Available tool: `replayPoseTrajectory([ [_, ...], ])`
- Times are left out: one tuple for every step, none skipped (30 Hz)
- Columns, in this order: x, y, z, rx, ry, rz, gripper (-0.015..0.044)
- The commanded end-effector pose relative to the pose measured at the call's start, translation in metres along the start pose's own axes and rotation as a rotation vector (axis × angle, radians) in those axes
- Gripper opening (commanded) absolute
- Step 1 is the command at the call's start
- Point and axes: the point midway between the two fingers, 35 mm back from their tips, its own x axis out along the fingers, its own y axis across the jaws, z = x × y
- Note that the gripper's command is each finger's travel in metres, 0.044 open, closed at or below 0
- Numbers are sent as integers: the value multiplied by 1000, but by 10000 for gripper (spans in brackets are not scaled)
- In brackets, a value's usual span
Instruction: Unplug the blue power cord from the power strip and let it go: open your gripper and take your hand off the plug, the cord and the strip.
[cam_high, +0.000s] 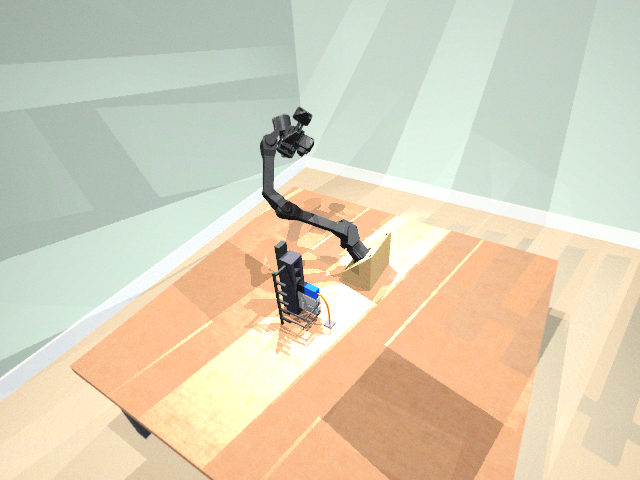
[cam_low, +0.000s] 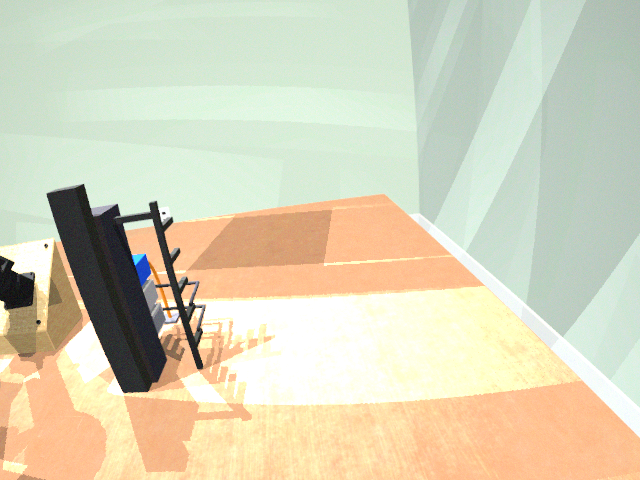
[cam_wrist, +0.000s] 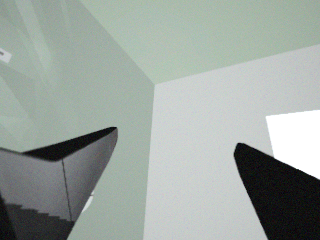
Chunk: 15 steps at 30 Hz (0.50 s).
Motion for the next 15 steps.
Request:
replayPoseTrajectory([
  [1,0,1,2,0,6,374],
  [3,-2,4,7,0,24,347],
  [7,-3,9,16,0,53,321],
  [12,-5,15,28,0,91,295],
  [18,-6,21,41,0,128,269],
  [25,-6,27,52,0,168,242],
  [33,-6,34,56,0,210,216],
  [41,-5,42,59,0,254,190],
  [50,-3,49,64,-1,299,164],
  [59,0,56,69,-1,345,160],
  [67,4,61,97,0,386,160],
  [75,9,65,124,3,425,160],
  [81,14,68,147,5,459,160],
  [88,18,73,158,6,492,160],
  [96,24,79,165,7,534,160],
])
